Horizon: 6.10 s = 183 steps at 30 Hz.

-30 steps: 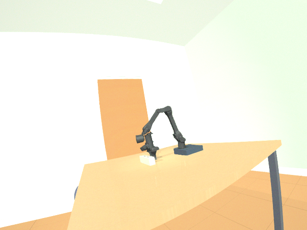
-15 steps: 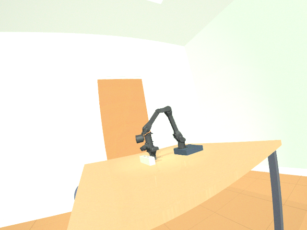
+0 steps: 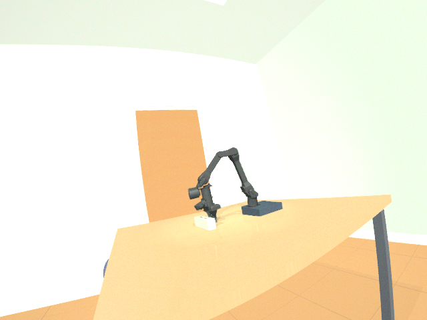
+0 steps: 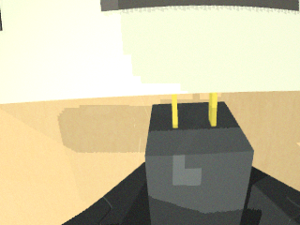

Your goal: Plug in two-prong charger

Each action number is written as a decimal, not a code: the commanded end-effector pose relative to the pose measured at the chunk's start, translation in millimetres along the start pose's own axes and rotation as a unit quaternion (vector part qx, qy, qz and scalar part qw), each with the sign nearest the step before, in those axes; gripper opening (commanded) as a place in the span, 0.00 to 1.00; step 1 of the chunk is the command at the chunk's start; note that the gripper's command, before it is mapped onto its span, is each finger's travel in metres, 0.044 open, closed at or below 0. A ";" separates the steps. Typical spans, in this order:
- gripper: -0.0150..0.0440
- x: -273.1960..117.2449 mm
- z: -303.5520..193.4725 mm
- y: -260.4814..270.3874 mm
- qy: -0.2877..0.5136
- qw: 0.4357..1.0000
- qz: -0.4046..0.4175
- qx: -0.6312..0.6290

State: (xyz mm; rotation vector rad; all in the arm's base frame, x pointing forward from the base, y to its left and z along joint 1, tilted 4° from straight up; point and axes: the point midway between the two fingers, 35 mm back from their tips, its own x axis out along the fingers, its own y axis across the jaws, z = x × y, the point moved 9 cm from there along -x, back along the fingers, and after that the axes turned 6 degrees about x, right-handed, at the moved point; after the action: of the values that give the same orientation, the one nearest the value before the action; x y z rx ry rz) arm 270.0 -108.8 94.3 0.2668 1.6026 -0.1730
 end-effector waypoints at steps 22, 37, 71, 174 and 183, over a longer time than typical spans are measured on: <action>0.25 -0.8 1.6 0.2 -0.002 1.000 0.001 0.000; 0.25 -0.9 2.7 0.3 -0.002 1.000 0.001 0.000; 0.25 -1.0 4.0 0.4 -0.002 1.000 0.001 0.000; 0.25 -5.9 32.8 3.2 -0.003 1.000 0.001 0.000; 0.25 -7.5 35.6 3.6 -0.003 1.000 0.001 0.000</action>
State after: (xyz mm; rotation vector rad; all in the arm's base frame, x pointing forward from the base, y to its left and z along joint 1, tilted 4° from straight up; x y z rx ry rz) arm 294.3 -113.2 94.7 0.2729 1.6472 -0.1710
